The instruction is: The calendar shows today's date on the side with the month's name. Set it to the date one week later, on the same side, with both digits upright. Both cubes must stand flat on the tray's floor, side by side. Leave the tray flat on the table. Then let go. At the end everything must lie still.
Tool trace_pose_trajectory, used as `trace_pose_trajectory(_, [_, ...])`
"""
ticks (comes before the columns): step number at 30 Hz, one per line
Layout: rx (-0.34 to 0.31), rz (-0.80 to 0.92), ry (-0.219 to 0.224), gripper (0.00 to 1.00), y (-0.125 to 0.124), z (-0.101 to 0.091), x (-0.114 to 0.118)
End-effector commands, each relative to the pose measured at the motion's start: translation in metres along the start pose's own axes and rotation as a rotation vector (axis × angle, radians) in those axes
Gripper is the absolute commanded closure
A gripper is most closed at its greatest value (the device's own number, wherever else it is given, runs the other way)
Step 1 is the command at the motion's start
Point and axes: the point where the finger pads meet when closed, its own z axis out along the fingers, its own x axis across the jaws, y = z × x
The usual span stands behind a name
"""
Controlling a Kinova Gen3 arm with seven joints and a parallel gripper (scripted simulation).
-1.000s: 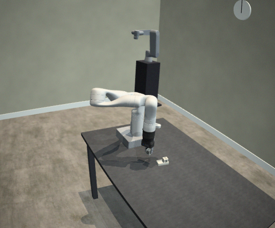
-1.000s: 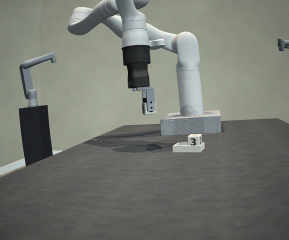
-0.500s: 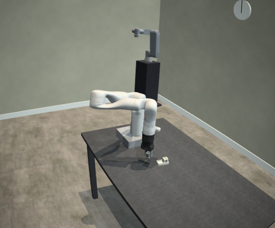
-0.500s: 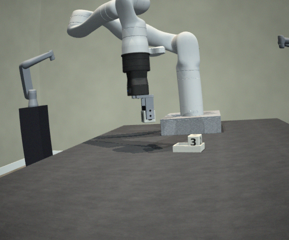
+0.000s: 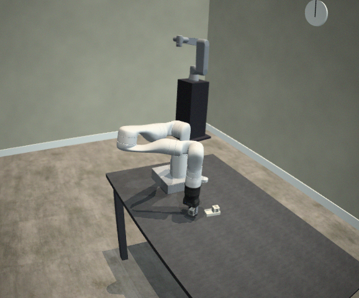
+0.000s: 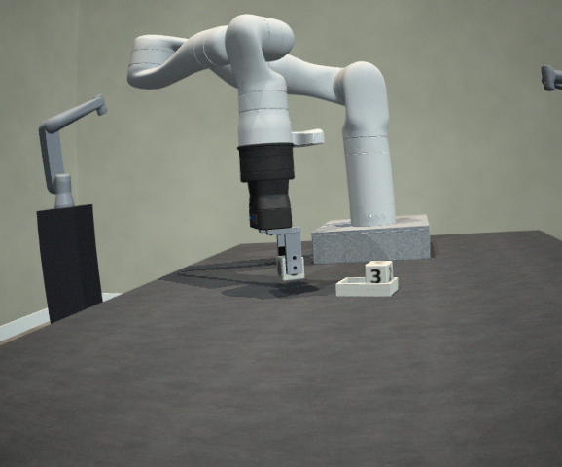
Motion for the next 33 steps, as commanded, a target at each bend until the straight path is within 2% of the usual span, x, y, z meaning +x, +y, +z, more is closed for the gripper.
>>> trace_pose_trajectory(1, [0.011, -0.003, -0.002, 0.4, -0.0039, 0.0085, -0.0003])
trace_pose_trajectory(7, [0.011, -0.003, -0.002, 0.4, -0.0038, 0.0154, -0.0003])
trace_pose_trajectory(33, [0.011, -0.003, -0.002, 0.4, -0.0038, 0.0155, -0.0003])
